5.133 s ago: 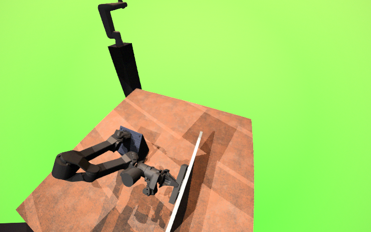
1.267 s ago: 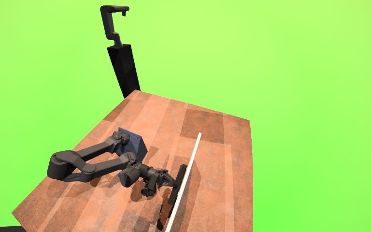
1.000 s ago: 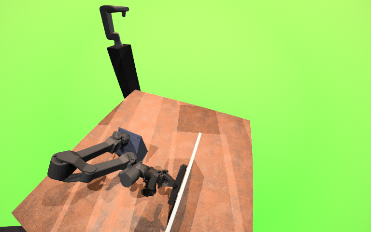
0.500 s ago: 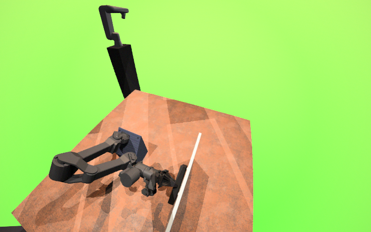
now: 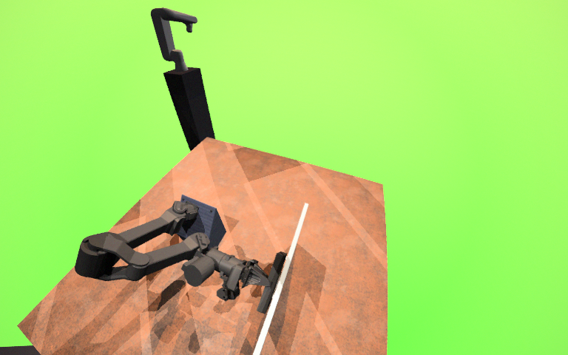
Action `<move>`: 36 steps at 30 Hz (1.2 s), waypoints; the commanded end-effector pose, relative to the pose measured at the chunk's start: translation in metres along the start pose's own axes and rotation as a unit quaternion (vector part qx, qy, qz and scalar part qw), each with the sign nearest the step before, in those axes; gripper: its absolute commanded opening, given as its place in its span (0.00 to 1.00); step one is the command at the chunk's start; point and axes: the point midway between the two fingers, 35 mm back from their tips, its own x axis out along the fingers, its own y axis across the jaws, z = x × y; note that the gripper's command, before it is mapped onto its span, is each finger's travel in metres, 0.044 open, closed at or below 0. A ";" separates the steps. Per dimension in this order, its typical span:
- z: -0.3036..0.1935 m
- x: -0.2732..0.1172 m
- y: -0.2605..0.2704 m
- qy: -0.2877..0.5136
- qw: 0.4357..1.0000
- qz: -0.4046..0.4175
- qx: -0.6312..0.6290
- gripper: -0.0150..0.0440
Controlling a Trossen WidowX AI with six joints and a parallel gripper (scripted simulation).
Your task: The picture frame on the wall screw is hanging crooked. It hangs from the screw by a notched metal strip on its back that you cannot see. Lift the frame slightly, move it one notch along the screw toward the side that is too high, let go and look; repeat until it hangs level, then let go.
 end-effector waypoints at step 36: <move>-0.001 0.000 -0.001 -0.001 0.994 0.001 -0.112 0.25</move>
